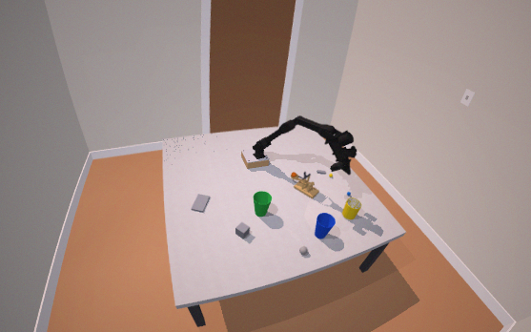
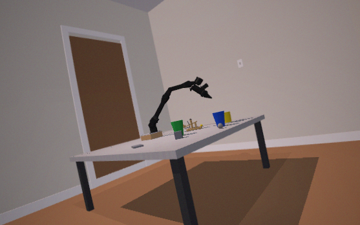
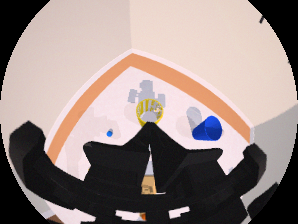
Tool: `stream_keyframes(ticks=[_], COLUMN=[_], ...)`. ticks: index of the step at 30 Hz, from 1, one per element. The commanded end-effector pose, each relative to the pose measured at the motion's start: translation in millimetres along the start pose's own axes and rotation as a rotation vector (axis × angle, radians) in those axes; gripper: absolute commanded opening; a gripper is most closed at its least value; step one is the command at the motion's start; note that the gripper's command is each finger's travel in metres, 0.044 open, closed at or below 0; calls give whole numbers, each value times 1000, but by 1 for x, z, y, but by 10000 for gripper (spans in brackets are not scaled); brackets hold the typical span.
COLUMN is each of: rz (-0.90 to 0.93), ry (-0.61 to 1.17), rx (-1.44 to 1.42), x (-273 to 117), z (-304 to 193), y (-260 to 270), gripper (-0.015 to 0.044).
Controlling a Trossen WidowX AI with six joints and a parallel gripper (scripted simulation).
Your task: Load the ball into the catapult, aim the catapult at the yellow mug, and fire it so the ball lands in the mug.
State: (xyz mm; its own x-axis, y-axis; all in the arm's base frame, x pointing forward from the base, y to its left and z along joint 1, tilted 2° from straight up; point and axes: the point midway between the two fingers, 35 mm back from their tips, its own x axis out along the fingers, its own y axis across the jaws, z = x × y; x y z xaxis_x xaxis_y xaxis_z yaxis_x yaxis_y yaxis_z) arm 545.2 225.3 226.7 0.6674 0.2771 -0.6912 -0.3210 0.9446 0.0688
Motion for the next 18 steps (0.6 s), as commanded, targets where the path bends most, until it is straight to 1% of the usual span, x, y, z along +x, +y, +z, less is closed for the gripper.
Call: stream_keyframes(ticks=[1, 18], rz=[-15, -78], ry=[72, 382], rx=[-79, -459], x=[2, -4], z=[-22, -116], y=[13, 44], gripper=[0, 0])
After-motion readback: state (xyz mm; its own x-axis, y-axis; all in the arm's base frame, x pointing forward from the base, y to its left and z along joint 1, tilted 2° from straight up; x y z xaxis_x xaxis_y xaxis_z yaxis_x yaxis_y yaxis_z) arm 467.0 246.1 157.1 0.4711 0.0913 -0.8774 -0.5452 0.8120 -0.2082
